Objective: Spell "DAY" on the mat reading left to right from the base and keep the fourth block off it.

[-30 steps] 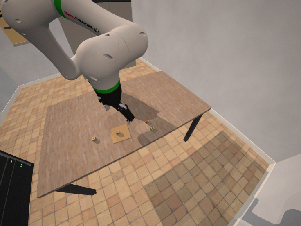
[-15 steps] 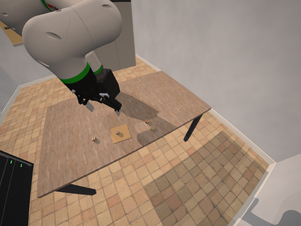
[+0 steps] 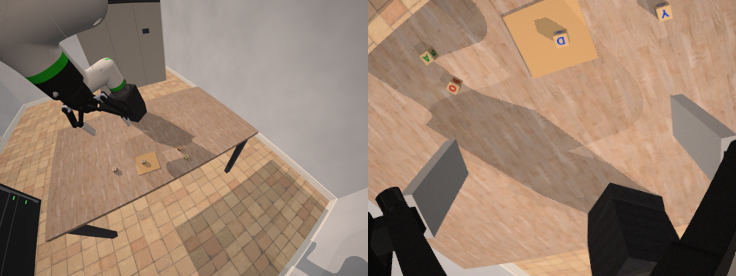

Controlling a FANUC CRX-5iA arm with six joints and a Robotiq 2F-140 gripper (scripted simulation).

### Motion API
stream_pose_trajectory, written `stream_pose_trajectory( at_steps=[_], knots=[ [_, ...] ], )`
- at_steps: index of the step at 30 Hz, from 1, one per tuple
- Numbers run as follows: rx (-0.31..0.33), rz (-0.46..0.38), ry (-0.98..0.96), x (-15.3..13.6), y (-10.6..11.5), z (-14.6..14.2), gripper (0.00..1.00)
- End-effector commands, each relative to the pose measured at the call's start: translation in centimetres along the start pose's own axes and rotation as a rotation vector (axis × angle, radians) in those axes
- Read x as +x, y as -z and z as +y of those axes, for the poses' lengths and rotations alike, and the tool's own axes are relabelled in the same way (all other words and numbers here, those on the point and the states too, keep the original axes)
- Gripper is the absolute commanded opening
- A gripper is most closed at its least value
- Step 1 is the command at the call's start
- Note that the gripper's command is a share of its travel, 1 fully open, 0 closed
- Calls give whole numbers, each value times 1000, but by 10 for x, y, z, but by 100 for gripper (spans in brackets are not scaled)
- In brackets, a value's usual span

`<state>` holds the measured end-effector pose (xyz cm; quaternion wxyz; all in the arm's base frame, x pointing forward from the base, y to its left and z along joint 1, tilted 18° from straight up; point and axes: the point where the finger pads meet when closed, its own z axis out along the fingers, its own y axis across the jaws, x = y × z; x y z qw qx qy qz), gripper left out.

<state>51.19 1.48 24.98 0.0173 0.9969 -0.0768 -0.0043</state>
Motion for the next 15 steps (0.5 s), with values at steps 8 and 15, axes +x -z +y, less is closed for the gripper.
stream_pose_trajectory(
  at_steps=[8, 15],
  knots=[
    [-6, 3, -11, -1, -4, 16, 100],
    [-41, 3, -181, 7, -26, 15, 100]
  ],
)
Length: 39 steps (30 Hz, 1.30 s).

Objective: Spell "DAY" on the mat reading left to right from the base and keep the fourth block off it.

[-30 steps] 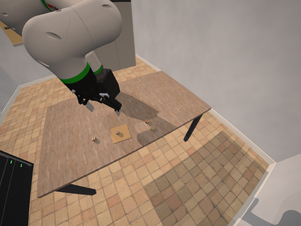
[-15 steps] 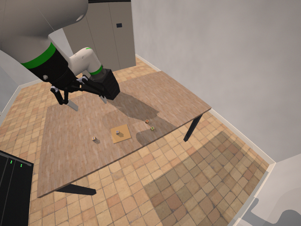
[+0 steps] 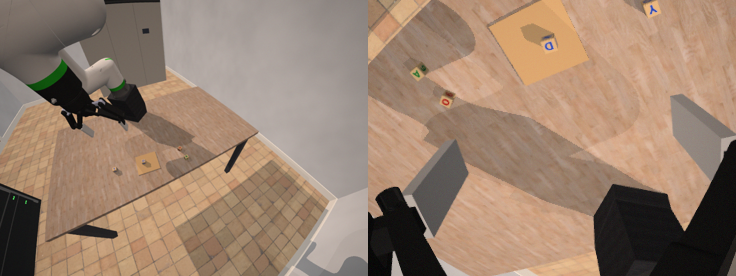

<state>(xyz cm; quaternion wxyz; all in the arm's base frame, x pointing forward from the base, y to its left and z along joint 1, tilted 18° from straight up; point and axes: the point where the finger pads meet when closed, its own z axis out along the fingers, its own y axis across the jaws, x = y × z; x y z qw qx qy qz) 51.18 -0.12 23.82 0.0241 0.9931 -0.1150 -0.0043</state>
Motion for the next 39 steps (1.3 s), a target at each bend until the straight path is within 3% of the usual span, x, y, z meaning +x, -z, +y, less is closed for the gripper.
stream_pose_trajectory(
  at_steps=[1, 5, 8, 10, 23, 25, 26, 31, 37, 39],
  knots=[
    [-34, 5, -135, 5, -18, -1, 100],
    [-60, 12, -248, 10, -34, -2, 100],
    [-60, 12, -248, 10, -34, -2, 100],
    [-87, 24, -371, 15, -52, -4, 100],
    [-159, 82, -731, 25, -106, -8, 100],
    [-159, 82, -731, 25, -106, -8, 100],
    [-171, 99, -806, 27, -117, -9, 100],
    [-184, 121, -893, 28, -130, -10, 100],
    [-206, 177, -1092, 31, -161, -13, 100],
    [-206, 178, -1097, 31, -162, -13, 100]
  ],
)
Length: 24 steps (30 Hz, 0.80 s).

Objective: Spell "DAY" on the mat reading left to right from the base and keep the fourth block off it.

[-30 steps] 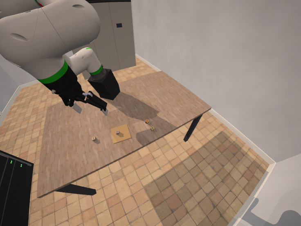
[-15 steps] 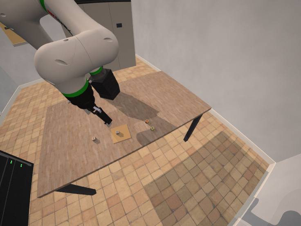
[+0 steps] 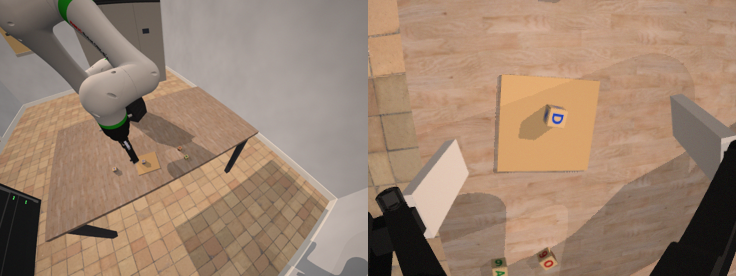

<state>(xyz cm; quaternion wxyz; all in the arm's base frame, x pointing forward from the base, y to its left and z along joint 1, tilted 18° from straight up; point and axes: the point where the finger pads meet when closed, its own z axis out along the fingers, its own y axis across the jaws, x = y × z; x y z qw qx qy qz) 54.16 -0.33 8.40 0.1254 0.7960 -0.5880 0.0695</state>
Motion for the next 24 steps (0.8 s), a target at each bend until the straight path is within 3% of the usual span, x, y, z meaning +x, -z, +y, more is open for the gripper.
stream_pose_trajectory(
  at_steps=[1, 3, 5, 24],
  knots=[
    [-1, 35, -125, -5, -17, -4, 100],
    [-1, 35, -125, -5, -17, -4, 100],
    [-1, 57, -227, -9, -32, -7, 100],
    [37, 142, -673, -35, -99, -12, 100]
  ],
)
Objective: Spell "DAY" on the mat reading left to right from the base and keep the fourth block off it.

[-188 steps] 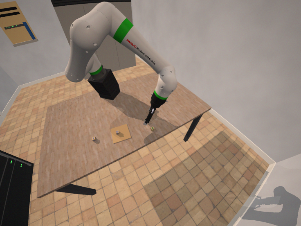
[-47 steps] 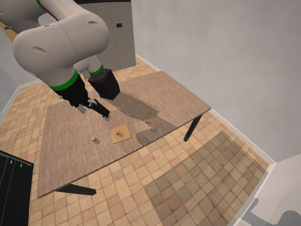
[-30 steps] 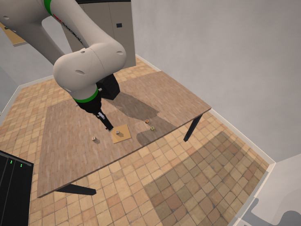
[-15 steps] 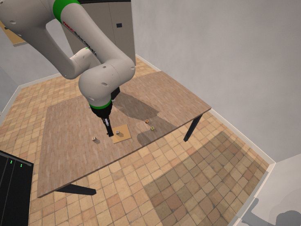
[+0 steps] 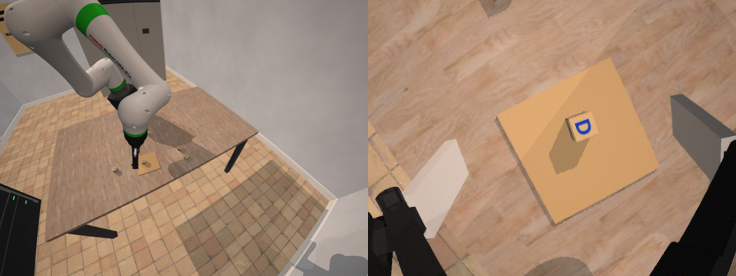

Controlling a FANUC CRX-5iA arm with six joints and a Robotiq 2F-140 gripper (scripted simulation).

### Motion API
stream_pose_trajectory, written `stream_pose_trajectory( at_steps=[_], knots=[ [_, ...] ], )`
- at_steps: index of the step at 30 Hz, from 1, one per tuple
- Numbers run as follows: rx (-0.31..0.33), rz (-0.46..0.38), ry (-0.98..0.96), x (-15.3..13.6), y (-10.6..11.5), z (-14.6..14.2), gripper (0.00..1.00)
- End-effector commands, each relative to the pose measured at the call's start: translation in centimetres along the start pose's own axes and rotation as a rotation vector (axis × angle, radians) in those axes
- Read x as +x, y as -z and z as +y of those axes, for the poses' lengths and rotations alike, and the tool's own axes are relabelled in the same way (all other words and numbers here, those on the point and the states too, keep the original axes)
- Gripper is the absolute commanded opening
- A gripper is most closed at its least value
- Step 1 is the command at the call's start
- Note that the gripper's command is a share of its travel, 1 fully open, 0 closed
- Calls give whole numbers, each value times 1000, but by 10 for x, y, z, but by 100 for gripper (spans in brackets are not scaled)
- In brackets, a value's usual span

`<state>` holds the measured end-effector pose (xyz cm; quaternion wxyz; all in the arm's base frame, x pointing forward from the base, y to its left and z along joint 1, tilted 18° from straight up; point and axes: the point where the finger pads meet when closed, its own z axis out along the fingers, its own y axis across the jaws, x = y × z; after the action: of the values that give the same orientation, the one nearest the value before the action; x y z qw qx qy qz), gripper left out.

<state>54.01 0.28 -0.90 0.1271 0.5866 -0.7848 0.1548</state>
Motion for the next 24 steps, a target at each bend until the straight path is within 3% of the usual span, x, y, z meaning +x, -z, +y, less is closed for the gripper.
stream_pose_trajectory(
  at_steps=[1, 11, 24],
  knots=[
    [19, 18, -85, -6, -11, 2, 100],
    [50, 41, -325, -23, -46, 15, 100],
    [62, 46, -416, -29, -59, 21, 100]
  ],
)
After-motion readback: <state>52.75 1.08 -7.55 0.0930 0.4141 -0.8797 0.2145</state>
